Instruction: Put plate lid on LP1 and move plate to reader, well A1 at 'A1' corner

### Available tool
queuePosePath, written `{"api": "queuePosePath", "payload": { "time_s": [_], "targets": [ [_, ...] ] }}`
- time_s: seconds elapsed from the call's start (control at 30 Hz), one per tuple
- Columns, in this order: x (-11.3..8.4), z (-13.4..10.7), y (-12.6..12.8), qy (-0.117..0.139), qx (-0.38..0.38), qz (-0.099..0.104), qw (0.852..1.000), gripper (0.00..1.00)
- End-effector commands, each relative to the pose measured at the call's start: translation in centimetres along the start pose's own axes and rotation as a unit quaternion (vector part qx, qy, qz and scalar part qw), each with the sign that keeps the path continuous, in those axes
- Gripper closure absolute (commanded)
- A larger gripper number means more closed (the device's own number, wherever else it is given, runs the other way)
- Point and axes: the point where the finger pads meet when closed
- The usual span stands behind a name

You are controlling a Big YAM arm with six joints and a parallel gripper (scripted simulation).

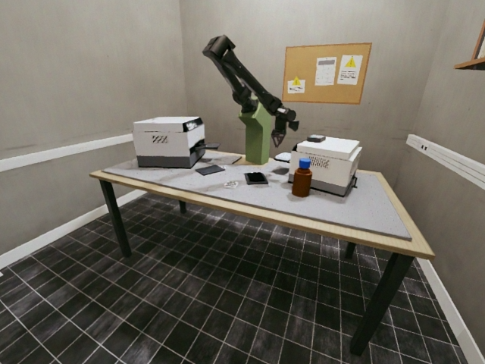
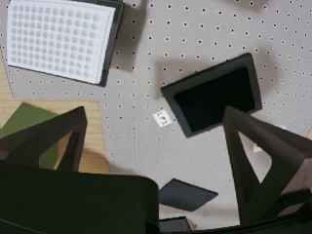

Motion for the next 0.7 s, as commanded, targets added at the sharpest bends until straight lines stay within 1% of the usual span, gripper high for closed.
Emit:
{"api": "queuePosePath", "payload": {
  "time_s": [0.0,0.03,0.13,0.23,0.33,0.47,0.5,0.57,0.6,0.67],
  "targets": [
    [-0.5,0.9,2.2,-0.011,-0.09,-0.006,0.996,0.0],
    [-0.5,1.2,2.9,-0.013,-0.107,-0.004,0.994,0.0],
    [-0.5,1.4,2.7,-0.012,-0.104,-0.005,0.994,0.0],
    [-0.5,2.4,3.5,-0.012,-0.142,-0.008,0.99,0.0],
    [-0.5,3.3,4.6,-0.012,-0.182,-0.008,0.983,0.0],
    [-0.5,3.9,6.2,-0.008,-0.243,-0.006,0.97,0.0],
    [-0.5,3.9,6.3,-0.008,-0.255,-0.003,0.967,0.0],
    [-0.4,3.2,6.1,-0.006,-0.285,0.002,0.959,0.0],
    [-0.4,3.0,5.9,-0.006,-0.297,0.001,0.955,0.0],
    [-0.4,3.0,5.9,-0.006,-0.297,0.001,0.955,0.0]
  ]
}}
Point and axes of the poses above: the point where the finger pads meet when closed, its own x axis out along the fingers, its own y axis across the jaws, z = x × y, and after that the axes turned 5 degrees about -x, right-handed
